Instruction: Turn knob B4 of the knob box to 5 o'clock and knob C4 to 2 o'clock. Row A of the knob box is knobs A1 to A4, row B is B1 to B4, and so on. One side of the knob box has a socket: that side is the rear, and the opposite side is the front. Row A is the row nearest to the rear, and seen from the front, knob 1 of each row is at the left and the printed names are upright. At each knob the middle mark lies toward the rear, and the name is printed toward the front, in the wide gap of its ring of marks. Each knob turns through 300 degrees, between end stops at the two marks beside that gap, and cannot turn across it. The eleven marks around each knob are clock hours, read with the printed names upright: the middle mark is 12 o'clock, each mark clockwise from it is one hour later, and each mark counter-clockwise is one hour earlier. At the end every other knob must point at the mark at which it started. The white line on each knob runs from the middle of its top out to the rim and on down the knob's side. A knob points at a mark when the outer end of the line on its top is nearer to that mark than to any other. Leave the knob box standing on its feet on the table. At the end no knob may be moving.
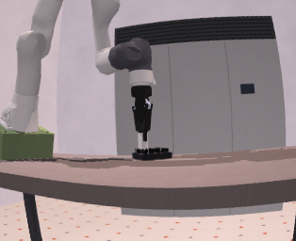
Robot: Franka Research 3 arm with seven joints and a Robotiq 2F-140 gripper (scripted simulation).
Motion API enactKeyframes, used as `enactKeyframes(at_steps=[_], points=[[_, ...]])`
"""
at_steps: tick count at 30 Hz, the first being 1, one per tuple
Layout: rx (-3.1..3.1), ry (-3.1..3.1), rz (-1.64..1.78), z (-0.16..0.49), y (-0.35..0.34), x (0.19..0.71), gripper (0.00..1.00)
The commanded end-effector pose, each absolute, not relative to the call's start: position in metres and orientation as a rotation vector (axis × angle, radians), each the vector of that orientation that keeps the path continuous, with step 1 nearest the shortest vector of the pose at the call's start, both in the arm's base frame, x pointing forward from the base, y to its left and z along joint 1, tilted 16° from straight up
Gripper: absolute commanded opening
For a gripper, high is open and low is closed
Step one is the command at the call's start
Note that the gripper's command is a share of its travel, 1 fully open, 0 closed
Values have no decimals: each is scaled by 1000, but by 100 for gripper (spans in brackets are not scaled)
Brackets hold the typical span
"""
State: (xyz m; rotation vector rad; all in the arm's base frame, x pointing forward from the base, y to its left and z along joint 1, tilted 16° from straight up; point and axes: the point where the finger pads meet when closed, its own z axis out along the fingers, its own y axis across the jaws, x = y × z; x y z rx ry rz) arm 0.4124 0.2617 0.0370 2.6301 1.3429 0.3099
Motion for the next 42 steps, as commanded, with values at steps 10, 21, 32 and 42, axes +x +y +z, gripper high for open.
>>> enactKeyframes(at_steps=[10,21,32,42], points=[[2634,1337,313,37,262,413,5],[2634,1337,313,37,262,413,5],[2646,1317,316,37,262,413,5],[2682,1252,322,37,262,413,5]])
